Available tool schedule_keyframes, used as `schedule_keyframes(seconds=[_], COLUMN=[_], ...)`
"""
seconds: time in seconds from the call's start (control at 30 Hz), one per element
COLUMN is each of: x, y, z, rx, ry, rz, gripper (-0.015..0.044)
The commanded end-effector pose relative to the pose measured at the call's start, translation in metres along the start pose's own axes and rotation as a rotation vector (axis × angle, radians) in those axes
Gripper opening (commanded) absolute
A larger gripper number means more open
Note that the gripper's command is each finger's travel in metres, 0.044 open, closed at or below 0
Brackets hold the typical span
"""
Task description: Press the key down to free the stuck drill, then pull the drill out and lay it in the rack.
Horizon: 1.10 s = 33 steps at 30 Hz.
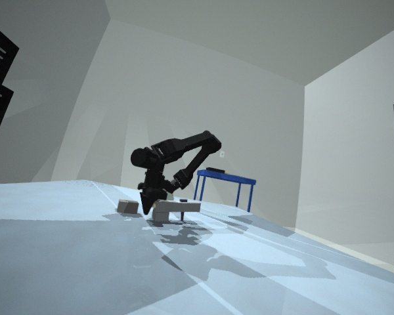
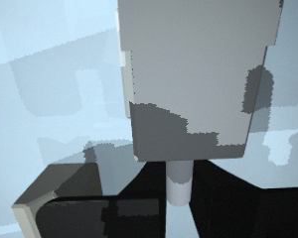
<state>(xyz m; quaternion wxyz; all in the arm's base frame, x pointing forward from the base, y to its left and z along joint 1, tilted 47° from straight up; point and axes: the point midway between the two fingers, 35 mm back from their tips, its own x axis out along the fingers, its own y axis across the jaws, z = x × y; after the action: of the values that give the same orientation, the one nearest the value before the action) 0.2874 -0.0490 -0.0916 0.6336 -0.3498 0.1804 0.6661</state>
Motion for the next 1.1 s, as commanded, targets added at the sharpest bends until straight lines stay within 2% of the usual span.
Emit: schedule_keyframes(seconds=[0.0, 1.0, 1.07], x=[0.0, 0.001, 0.002], y=[0.0, 0.0, 0.0], z=[-0.003, -0.045, -0.039], rx=[0.001, 0.001, 0.004], ry=[-0.001, 0.001, -0.003], rz=[-0.001, -0.002, -0.001], gripper=[0.0, 0.0, 0.0053])
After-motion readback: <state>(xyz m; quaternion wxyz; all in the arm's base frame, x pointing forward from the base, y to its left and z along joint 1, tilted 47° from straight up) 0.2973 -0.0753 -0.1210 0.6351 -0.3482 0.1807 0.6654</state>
